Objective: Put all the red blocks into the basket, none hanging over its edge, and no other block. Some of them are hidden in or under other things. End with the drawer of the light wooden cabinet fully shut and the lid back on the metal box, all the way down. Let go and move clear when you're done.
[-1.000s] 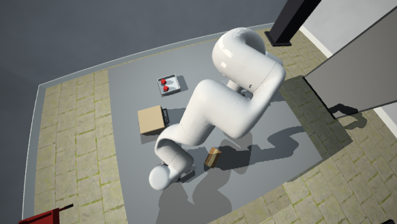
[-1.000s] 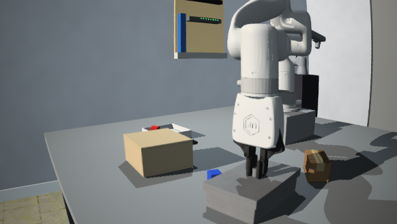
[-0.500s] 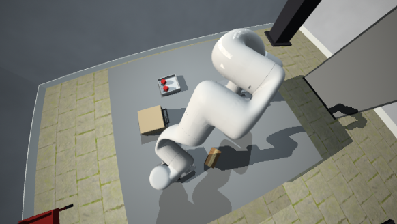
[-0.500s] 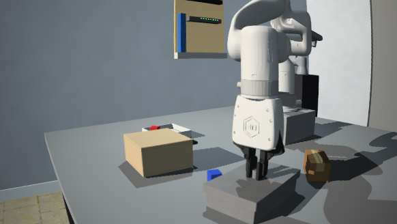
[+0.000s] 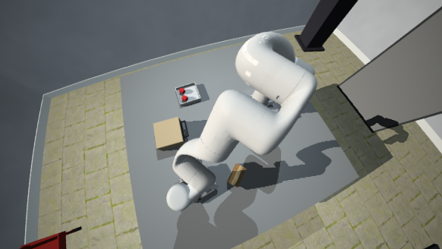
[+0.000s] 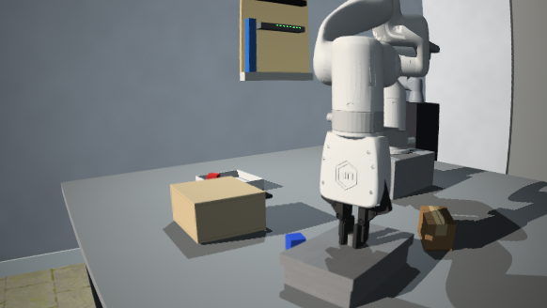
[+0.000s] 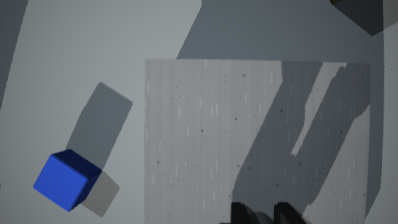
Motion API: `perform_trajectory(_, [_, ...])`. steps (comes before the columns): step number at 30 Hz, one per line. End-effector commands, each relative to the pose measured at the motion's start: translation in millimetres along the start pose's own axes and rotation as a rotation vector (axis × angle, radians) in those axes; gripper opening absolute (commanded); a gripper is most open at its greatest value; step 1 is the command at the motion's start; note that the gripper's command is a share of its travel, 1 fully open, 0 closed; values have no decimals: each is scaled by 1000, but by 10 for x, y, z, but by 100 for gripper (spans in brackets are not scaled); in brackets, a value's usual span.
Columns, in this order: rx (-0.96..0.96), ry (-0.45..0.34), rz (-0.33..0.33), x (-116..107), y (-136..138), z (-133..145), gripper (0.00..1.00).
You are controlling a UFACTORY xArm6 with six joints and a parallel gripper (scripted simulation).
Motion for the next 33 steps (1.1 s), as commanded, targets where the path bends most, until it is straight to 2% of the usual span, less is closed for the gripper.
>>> perform_trajectory(1, [0,-5,2,-23,7,18,0])
perform_trajectory(12, [0,-5,2,-23,7,18,0])
perform_trajectory(13, [0,-5,2,-23,7,18,100])
perform_trajectory(33, [0,-5,2,-23,7,18,100])
Point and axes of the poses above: the point where the finger pads meet when closed, its own x axis out along the fingers, its own y axis across the jaws, z = x × y, the point moved 1 cm from there along -x, back along the fingers
